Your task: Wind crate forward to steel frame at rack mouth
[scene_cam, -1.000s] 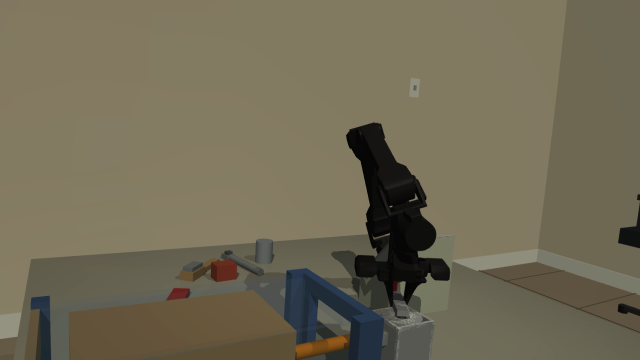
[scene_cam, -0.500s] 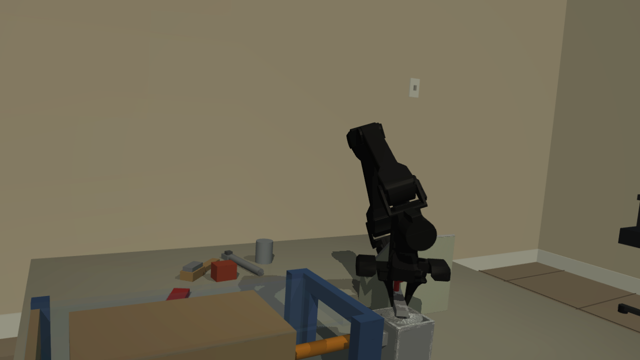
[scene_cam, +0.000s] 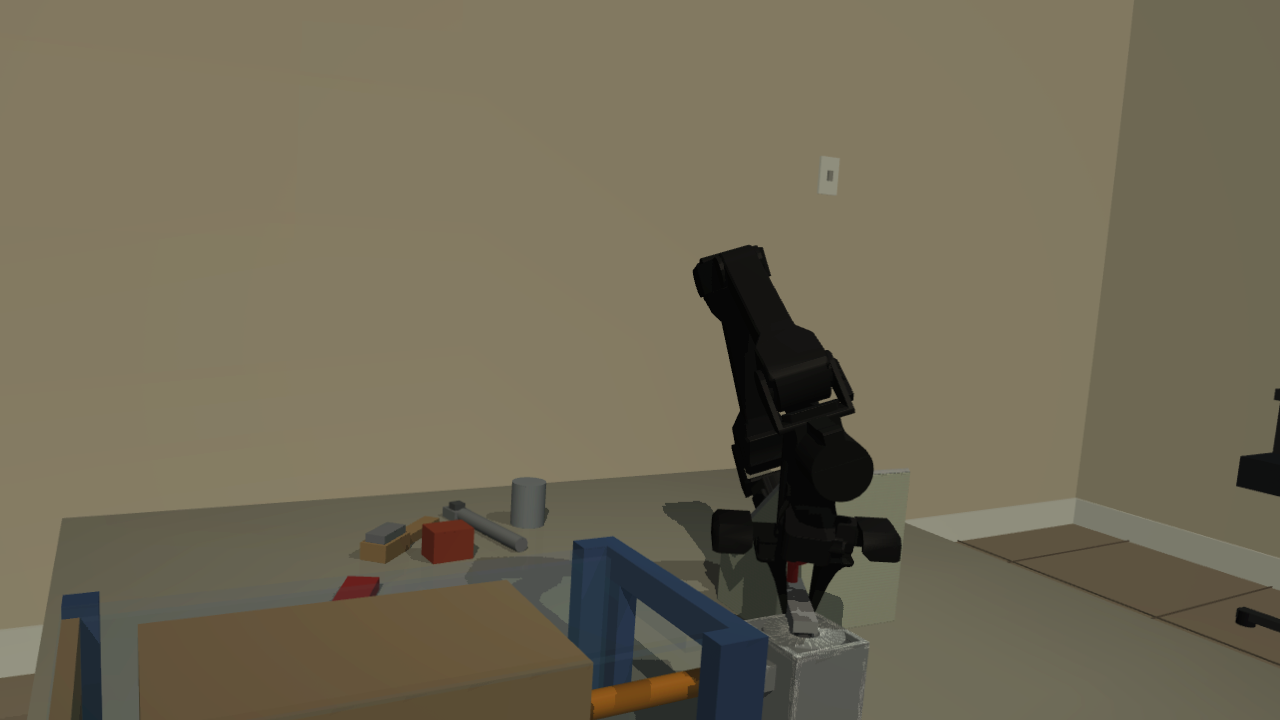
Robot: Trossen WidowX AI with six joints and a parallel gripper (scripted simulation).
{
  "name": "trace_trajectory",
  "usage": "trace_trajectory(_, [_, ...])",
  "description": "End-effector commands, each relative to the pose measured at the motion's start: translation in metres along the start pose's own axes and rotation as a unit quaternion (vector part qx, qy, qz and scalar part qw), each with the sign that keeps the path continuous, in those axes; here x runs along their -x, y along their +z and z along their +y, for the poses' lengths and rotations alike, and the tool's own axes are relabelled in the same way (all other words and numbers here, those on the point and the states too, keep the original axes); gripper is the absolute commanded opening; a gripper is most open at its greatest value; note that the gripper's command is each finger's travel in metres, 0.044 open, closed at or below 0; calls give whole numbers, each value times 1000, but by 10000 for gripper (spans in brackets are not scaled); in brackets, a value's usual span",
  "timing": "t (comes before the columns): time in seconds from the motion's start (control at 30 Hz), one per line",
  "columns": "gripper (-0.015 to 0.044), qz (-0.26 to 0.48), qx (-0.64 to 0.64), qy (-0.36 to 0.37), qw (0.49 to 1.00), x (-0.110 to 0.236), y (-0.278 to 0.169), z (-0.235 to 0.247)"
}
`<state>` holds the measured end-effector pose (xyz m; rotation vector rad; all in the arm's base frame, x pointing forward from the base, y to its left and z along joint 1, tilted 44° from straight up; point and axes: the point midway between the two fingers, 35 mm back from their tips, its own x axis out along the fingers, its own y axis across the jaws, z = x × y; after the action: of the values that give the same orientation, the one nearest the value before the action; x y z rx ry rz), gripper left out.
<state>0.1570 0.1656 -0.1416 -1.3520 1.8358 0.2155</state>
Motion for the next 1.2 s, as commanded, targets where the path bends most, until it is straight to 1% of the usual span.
trace_trajectory(0.0, [0,2,8,3,1000,-4,0,0])
trace_trajectory(0.93, [0,1,-36,6,999,-4,0,4])
trace_trajectory(1.17, [0,3,25,2,1000,-4,0,-2])
